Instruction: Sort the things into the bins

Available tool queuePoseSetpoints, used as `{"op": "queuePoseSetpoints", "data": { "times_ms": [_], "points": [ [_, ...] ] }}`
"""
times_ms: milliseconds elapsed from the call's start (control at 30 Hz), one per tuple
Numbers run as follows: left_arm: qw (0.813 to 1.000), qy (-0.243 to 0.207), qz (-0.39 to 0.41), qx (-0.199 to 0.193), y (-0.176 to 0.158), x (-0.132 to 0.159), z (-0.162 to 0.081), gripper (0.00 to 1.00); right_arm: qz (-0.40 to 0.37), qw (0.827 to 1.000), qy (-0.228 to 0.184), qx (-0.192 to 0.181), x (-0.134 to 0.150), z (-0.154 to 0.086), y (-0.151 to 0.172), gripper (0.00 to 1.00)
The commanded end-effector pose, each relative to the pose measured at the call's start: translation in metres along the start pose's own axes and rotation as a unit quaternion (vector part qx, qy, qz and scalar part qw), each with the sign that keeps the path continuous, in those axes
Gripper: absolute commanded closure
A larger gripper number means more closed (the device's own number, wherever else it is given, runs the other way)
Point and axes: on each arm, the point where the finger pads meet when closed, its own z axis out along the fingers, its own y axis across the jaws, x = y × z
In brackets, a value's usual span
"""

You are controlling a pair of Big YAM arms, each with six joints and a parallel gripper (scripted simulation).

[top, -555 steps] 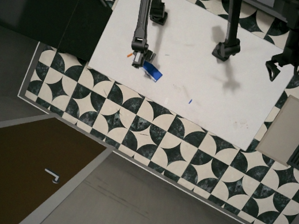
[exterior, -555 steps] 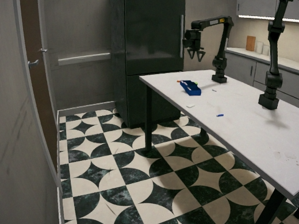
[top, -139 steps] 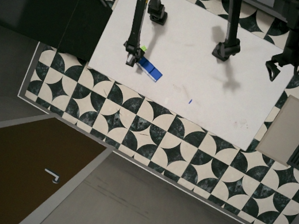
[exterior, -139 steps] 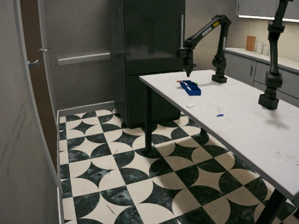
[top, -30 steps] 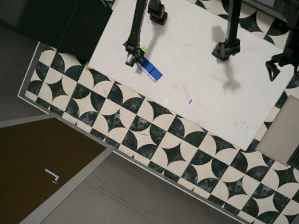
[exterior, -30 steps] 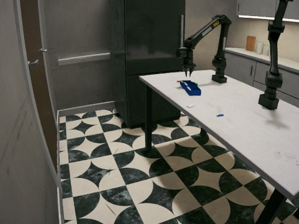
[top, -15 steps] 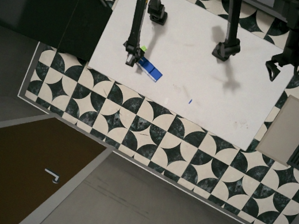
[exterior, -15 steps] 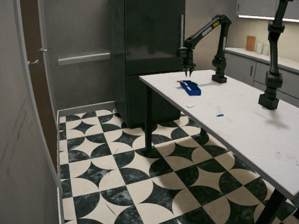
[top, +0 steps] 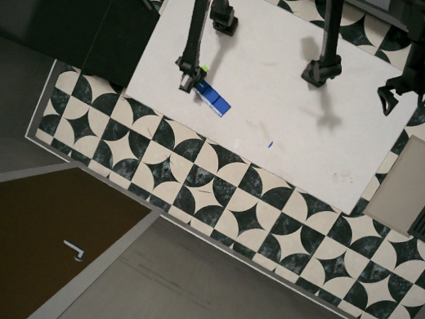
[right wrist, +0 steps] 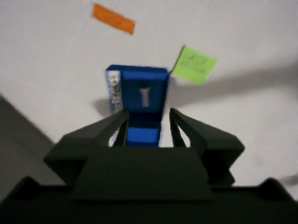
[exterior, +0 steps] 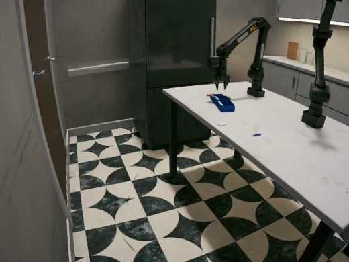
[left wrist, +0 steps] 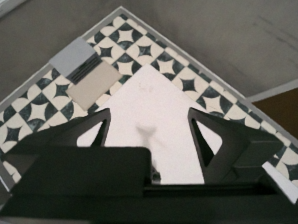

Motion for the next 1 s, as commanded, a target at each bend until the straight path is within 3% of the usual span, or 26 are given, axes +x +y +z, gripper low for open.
{"op": "queuePoseSetpoints", "data": {
  "times_ms": [0, 200, 300, 333, 433, 800, 867, 900, 967],
  "points": [
    [1.0, -0.021, 0.005, 0.004, -0.004, -0.008, -0.023, 0.0, -0.078, 0.997, 0.002, -0.006, -0.018, -0.008, -0.024, 0.47],
    [1.0, -0.021, 0.005, 0.004, -0.004, -0.008, -0.023, 0.0, -0.154, 0.988, -0.001, 0.001, -0.038, -0.008, -0.062, 0.47],
    [1.0, -0.021, 0.005, 0.004, -0.004, -0.008, -0.023, 0.0, -0.165, 0.986, -0.002, 0.001, -0.038, -0.008, -0.061, 0.47],
    [1.0, -0.021, 0.005, 0.004, -0.004, -0.008, -0.023, 0.0, -0.193, 0.981, -0.003, -0.017, -0.032, -0.026, -0.033, 0.47],
    [1.0, -0.021, 0.005, 0.004, -0.004, -0.008, -0.023, 0.0, -0.233, 0.972, -0.004, -0.005, -0.037, -0.008, -0.056, 0.47],
    [1.0, -0.021, 0.005, 0.004, -0.004, -0.008, -0.023, 0.0, -0.375, 0.927, -0.007, -0.003, -0.035, -0.012, -0.049, 0.47],
    [1.0, -0.021, 0.005, 0.004, -0.004, -0.008, -0.023, 0.0, -0.375, 0.927, -0.007, -0.003, -0.035, -0.012, -0.049, 0.47],
    [1.0, -0.021, 0.005, 0.004, -0.004, -0.008, -0.023, 0.0, -0.406, 0.914, -0.008, -0.005, -0.032, -0.017, -0.044, 0.47],
    [1.0, -0.021, 0.005, 0.004, -0.004, -0.008, -0.023, 0.0, -0.427, 0.904, -0.009, -0.006, -0.027, -0.022, -0.037, 0.47]
  ]
}}
